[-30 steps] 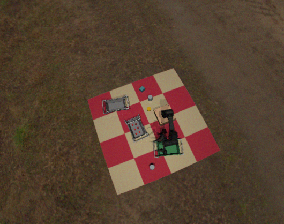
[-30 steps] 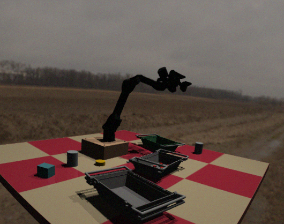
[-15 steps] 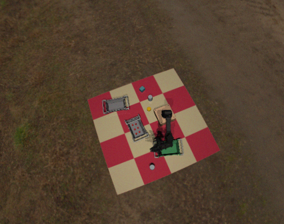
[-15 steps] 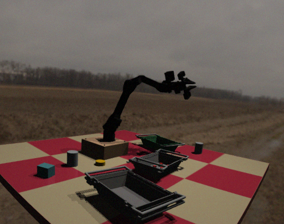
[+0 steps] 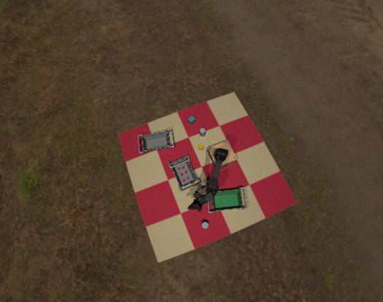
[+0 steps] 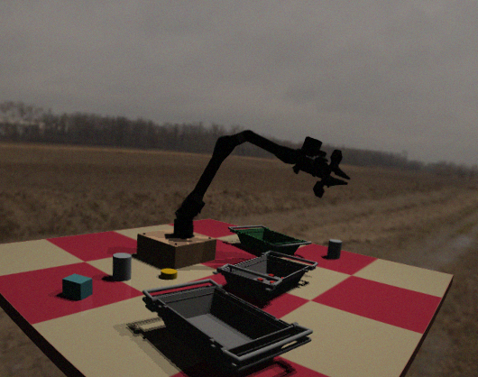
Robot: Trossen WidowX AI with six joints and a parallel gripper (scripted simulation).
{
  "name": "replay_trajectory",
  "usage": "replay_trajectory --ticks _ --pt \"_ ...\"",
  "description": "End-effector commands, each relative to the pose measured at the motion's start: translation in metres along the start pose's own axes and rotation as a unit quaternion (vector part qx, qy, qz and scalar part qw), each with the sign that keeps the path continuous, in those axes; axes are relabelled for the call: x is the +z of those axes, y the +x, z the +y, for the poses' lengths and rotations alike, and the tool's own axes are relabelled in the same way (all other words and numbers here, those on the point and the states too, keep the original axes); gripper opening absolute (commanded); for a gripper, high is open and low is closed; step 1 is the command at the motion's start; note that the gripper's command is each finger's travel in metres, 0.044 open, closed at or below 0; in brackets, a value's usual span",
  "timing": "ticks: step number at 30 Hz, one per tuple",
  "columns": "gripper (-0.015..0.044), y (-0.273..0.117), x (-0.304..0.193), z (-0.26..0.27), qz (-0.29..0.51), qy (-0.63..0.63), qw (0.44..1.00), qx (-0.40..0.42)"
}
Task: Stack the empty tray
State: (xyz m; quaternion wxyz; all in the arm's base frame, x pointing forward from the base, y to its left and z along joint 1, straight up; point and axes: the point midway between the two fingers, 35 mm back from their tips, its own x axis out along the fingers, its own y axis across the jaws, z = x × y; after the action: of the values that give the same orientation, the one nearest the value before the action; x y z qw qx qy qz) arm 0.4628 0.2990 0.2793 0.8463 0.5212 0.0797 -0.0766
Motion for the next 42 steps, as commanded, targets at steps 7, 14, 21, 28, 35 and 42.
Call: replay_trajectory --ticks 7,14,21,28,35,42 --pt "0.0087 0.044 0.020 -0.139 0.179 -0.300 0.918 -0.190" --pt "0.0087 0.029 0.044 -0.220 0.330 -0.385 0.815 -0.279" --pt "0.0087 -0.013 0.070 -0.283 0.502 -0.390 0.698 -0.329" --pt "0.0087 -0.018 0.072 -0.287 0.518 -0.387 0.688 -0.331" --pt "0.0087 -0.017 0.071 -0.290 0.518 -0.387 0.688 -0.331" --pt "0.0087 -0.009 0.057 -0.315 0.518 -0.387 0.688 -0.331"
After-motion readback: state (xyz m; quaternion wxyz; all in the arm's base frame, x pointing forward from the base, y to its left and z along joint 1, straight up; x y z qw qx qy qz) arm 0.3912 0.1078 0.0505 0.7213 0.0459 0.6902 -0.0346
